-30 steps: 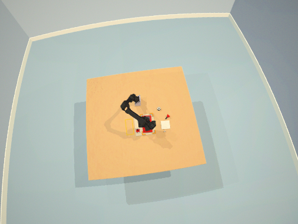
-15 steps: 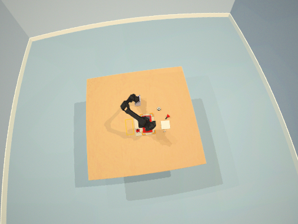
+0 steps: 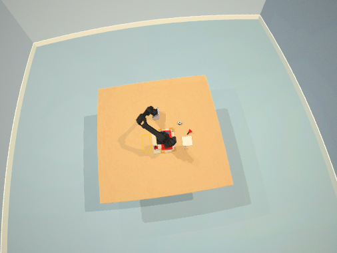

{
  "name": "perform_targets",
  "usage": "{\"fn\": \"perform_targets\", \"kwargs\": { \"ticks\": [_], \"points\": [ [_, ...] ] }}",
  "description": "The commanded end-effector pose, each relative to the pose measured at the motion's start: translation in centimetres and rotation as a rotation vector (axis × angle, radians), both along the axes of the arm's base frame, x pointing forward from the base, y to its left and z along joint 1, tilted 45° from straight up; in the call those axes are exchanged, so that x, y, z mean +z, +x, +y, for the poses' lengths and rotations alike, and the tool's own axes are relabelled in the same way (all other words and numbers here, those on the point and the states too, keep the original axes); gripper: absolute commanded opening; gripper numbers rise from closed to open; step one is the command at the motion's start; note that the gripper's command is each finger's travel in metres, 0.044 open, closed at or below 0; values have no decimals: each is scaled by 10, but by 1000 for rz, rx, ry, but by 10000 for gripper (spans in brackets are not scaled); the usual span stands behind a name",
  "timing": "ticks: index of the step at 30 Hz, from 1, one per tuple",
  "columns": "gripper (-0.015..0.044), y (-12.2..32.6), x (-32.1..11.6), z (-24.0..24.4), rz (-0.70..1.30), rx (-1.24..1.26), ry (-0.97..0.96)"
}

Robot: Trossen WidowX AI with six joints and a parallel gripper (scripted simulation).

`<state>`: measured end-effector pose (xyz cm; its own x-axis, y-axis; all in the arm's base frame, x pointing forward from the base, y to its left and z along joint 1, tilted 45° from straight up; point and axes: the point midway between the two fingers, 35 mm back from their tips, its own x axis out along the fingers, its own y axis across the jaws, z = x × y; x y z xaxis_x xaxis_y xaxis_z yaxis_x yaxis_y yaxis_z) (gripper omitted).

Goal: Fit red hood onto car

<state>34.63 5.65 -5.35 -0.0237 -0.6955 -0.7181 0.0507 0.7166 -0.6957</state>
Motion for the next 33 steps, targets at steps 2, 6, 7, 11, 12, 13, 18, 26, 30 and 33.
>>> {"fn": "perform_targets", "kwargs": {
  "ticks": [2,6,7,11,12,13,18,26,30,33],
  "points": [
    [236,0,0,0,0,-1,1],
    [341,0,0,0,0,-1,1],
    [368,0,0,0,0,-1,1],
    [440,0,0,0,0,-1,1],
    [440,0,1,2,1,-1,1],
    [440,1,4,4,2,-1,2],
    [440,4,33,34,11,-8,4],
    [440,3,49,48,15,-11,3],
    [440,3,49,48,15,-11,3],
    [440,3,49,48,15,-11,3]
  ]
}}
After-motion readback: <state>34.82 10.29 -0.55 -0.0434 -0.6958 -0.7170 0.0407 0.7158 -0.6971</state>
